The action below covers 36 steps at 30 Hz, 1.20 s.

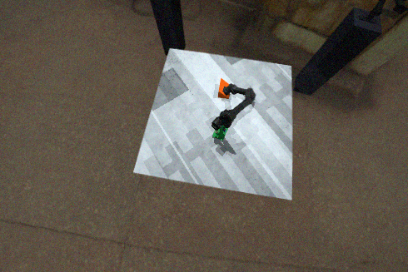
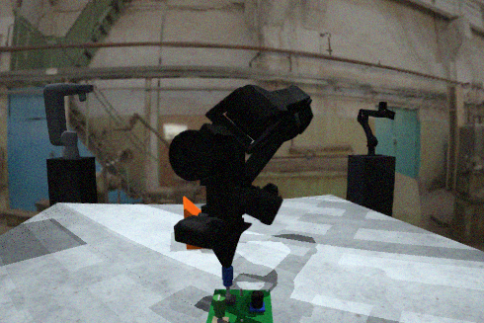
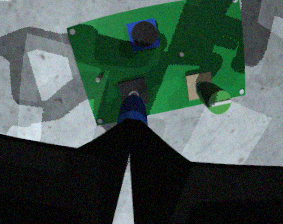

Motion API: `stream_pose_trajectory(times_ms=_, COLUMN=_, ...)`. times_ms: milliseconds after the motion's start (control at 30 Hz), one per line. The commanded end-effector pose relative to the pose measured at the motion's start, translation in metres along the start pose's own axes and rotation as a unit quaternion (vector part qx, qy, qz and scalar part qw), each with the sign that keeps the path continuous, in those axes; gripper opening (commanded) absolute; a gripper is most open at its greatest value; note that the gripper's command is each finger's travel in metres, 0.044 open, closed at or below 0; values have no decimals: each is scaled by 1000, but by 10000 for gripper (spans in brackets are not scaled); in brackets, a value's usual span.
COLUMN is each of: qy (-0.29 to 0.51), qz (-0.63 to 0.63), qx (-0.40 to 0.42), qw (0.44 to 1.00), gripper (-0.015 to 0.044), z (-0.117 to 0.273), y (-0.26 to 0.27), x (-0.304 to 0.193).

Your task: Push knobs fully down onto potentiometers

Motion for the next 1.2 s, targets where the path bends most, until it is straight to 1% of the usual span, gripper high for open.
stream_pose_trajectory(times_ms=0, qy=-2, qz=-1, qx=1, qw=1000, gripper=0, z=-3, y=0, x=0)
stream_pose_trajectory(times_ms=1167, qy=-2, qz=-1, qx=1, qw=1000, gripper=0, z=-21, y=0, x=1)
Point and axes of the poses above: the point midway between the two fingers, 35 mm back from their tips, its own z axis back along the fingers, its own y axis across the jaws, x = y × z, the point moved 5 cm from there along z, back along the fingers, and after that the axes turned 13 degrees about -z, right-handed, at the moved point
